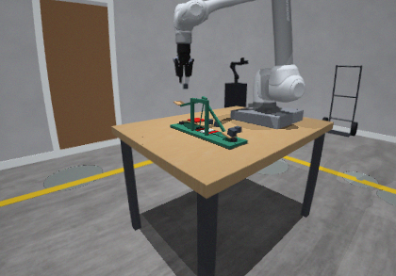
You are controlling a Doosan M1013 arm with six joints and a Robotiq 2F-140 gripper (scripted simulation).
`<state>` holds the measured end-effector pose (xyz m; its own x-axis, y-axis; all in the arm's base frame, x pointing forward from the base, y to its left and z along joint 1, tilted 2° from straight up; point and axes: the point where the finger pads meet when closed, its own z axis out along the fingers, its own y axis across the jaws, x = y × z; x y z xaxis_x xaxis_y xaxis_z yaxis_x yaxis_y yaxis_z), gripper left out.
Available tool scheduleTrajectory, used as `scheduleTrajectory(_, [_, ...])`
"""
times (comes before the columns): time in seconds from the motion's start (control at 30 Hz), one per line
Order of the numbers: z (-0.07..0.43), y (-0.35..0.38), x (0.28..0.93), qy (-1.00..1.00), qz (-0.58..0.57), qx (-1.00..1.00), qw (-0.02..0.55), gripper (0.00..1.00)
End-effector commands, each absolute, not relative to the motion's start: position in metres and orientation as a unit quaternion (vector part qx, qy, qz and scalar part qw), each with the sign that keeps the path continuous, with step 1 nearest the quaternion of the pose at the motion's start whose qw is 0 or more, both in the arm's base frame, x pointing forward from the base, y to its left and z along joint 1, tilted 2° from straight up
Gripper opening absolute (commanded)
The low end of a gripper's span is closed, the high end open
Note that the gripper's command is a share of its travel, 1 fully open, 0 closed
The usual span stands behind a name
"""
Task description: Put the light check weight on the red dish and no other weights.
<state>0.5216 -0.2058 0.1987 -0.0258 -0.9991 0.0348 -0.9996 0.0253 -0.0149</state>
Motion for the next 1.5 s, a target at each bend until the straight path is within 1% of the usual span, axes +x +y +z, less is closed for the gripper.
scheduleTrajectory(0.0, [0.196,-0.205,0.556,-0.716,0.016,0.698,0.009,0.24])
scheduleTrajectory(0.6, [0.192,-0.206,0.556,-0.716,0.016,0.698,0.009,0.24])
scheduleTrajectory(0.87, [0.179,-0.206,0.557,-0.716,0.016,0.698,0.009,0.24])
scheduleTrajectory(1.3, [0.14,-0.208,0.558,-0.716,0.016,0.698,0.009,0.24])
scheduleTrajectory(1.47, [0.135,-0.208,0.558,-0.716,0.016,0.698,0.009,0.24])
